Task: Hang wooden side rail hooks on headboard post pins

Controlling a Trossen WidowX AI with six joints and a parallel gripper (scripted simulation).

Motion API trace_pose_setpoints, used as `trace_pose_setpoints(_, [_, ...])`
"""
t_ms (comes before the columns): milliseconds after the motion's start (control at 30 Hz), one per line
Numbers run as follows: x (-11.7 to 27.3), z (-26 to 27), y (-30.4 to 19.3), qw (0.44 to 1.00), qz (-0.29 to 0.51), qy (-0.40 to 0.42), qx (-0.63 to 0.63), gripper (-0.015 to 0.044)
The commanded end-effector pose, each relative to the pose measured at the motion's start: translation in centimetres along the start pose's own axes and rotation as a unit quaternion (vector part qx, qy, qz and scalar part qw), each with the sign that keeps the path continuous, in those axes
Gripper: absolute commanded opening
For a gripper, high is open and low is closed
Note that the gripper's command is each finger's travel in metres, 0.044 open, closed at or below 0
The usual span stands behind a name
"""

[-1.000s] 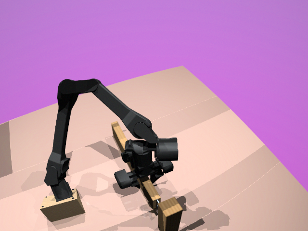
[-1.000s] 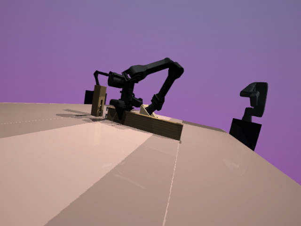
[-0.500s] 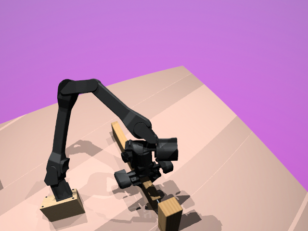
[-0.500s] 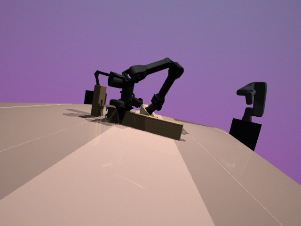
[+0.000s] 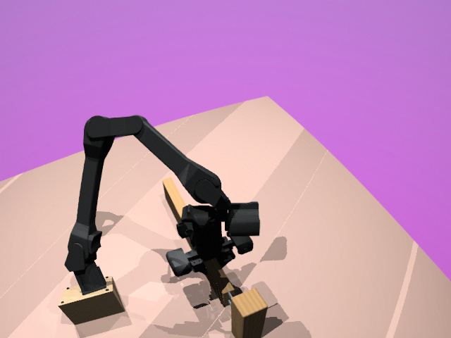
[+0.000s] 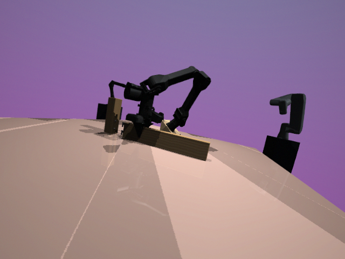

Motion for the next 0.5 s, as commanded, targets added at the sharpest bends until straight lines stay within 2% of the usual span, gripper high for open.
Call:
trace_pose_setpoints(0, [0.00, 0.46, 0.01, 1.000, -0.002, 0.001, -0.001, 0.0000])
trace_pose_setpoints(467, [0.00, 0.31, 0.02, 1.000, -0.001, 0.000, -0.003, 0.0000])
Point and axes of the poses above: the point midway between the two fingers, 35 mm back from their tips, its own x axis back along the fingers, its own z axis across the jaws, y = z × x, the point moved 6 cm from there along x, back along the fingers, and after that the axes turned 3 degrees about x, right-handed, at the moved point
